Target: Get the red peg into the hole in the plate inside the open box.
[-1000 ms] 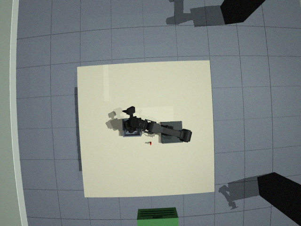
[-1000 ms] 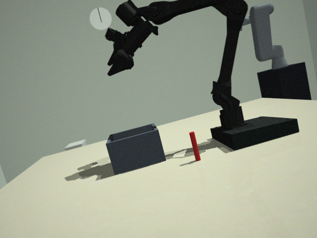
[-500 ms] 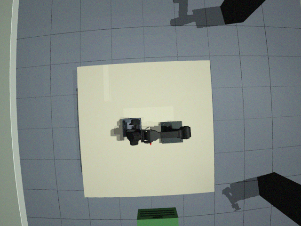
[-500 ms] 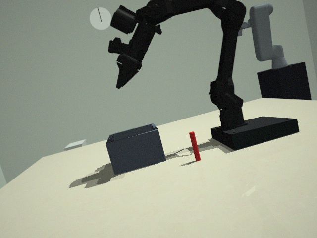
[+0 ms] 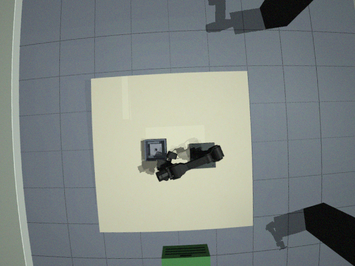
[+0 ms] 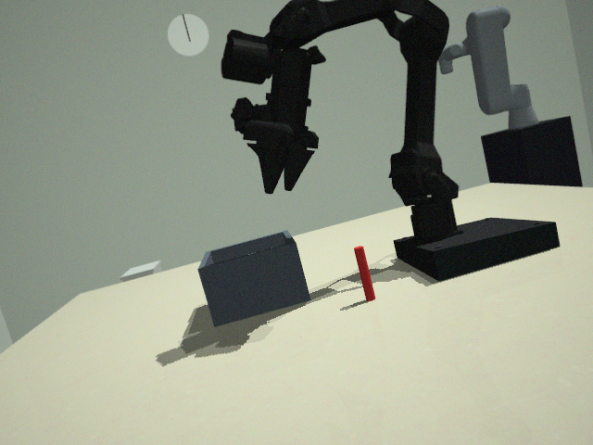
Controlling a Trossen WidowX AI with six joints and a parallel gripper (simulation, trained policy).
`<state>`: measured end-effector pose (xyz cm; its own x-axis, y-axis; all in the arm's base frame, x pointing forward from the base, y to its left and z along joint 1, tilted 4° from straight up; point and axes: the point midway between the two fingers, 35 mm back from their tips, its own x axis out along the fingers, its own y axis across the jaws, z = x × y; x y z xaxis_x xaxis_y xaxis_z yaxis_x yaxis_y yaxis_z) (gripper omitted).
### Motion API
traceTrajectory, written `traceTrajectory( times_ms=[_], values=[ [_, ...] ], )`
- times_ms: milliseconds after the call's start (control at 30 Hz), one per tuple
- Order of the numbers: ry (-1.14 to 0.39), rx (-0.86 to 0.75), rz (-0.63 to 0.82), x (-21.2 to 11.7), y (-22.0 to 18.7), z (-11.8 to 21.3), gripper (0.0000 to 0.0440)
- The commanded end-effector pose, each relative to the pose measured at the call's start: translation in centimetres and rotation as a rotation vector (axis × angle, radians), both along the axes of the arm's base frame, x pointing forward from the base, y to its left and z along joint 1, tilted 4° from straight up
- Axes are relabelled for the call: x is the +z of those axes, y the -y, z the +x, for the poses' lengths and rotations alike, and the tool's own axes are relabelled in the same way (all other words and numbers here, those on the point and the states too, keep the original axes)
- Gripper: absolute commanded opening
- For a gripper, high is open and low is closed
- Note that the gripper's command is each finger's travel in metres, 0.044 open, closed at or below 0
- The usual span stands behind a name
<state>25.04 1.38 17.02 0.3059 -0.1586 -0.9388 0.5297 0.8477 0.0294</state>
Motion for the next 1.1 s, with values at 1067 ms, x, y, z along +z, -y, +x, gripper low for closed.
traceTrajectory(
  times_ms=[1067],
  values=[
    [-0.205,-0.425,0.131,-14.9,-7.0,-5.8,0.0433]
  ],
)
